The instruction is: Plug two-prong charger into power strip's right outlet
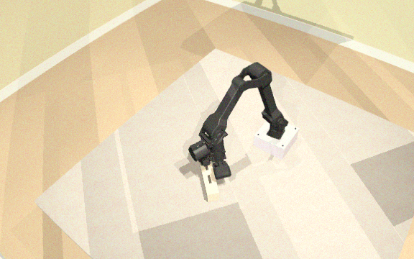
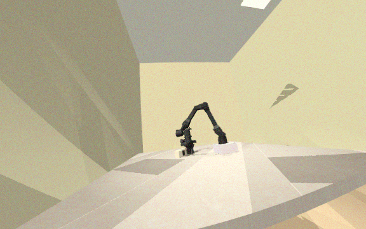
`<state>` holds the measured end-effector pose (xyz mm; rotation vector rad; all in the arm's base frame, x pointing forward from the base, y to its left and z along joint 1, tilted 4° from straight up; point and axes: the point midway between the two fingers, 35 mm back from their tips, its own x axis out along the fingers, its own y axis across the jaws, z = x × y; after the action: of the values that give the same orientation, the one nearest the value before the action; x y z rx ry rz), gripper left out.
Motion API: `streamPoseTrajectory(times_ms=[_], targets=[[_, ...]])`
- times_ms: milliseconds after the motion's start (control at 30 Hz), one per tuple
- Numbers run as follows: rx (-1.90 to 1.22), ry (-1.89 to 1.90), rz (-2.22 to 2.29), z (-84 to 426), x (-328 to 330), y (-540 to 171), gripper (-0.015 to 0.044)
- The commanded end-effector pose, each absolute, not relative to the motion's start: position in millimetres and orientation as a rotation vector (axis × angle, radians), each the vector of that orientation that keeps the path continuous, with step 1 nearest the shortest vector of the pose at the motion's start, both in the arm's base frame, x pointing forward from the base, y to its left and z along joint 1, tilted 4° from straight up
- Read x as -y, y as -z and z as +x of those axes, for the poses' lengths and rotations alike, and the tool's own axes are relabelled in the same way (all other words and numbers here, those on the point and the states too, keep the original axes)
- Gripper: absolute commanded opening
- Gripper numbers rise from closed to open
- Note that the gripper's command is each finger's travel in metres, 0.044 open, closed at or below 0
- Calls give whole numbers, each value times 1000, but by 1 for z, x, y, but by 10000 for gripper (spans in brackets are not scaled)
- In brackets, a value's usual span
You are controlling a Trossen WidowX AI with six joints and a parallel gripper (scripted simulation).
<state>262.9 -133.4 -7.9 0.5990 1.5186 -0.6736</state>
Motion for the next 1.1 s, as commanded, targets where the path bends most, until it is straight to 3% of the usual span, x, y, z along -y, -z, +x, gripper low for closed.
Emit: streamPoseTrajectory(times_ms=[0, 1067], targets=[[-1507, 676, 598, 267, 138, 7, 0], [-1506, 676, 597, 276, 147, 7, 0]])
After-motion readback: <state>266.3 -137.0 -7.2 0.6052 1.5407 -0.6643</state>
